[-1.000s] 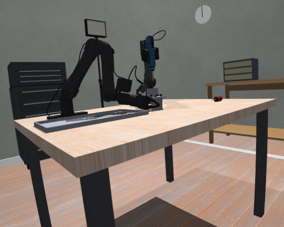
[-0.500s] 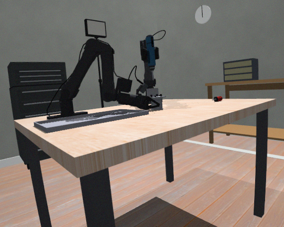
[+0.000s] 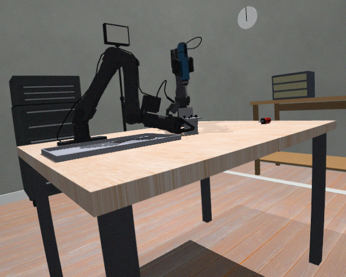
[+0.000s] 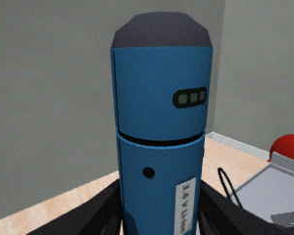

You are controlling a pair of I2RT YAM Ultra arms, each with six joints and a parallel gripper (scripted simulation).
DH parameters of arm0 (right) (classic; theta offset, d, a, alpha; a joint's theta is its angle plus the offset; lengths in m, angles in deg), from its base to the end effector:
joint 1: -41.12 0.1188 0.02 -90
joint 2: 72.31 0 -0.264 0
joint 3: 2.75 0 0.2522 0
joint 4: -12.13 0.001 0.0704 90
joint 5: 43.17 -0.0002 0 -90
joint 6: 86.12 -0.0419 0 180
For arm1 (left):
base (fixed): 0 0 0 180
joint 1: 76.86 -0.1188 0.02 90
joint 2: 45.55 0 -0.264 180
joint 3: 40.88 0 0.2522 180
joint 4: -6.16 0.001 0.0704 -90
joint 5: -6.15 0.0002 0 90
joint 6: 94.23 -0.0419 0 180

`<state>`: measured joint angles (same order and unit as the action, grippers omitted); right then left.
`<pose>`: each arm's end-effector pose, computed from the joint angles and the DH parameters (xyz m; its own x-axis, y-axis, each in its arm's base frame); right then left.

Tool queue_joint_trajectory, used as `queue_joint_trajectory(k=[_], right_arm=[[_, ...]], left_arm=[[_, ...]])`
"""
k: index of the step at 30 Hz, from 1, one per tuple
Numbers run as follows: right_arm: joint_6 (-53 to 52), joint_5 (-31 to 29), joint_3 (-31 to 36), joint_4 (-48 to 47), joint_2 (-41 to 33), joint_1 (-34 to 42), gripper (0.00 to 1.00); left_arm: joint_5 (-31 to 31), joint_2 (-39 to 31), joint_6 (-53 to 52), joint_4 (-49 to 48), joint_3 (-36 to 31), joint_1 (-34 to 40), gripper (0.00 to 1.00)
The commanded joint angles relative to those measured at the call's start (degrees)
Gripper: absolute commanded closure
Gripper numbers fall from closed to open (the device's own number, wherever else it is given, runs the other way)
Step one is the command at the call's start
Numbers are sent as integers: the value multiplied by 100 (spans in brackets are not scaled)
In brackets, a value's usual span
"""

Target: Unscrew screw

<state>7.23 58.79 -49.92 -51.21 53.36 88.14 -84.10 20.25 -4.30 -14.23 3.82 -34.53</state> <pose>0.2190 0.2493 0.0568 -0.1282 -0.2214 -0.9667 -0.8610 0.5085 -0.0023 0.1925 -0.1738 0.2672 -0.0083 0.0093 -0.9999 0.6702 0.7422 0.0013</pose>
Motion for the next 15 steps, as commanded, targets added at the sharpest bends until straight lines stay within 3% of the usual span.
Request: queue_joint_trajectory(k=[1, 15], right_arm=[[-21, -27, -37, 56, -28, 12, 41], [-21, -27, -37, 56, -28, 12, 41]], left_arm=[[-16, -130, 33, -553, 263, -77, 58], [-13, -1, 33, -558, 292, -82, 58]])
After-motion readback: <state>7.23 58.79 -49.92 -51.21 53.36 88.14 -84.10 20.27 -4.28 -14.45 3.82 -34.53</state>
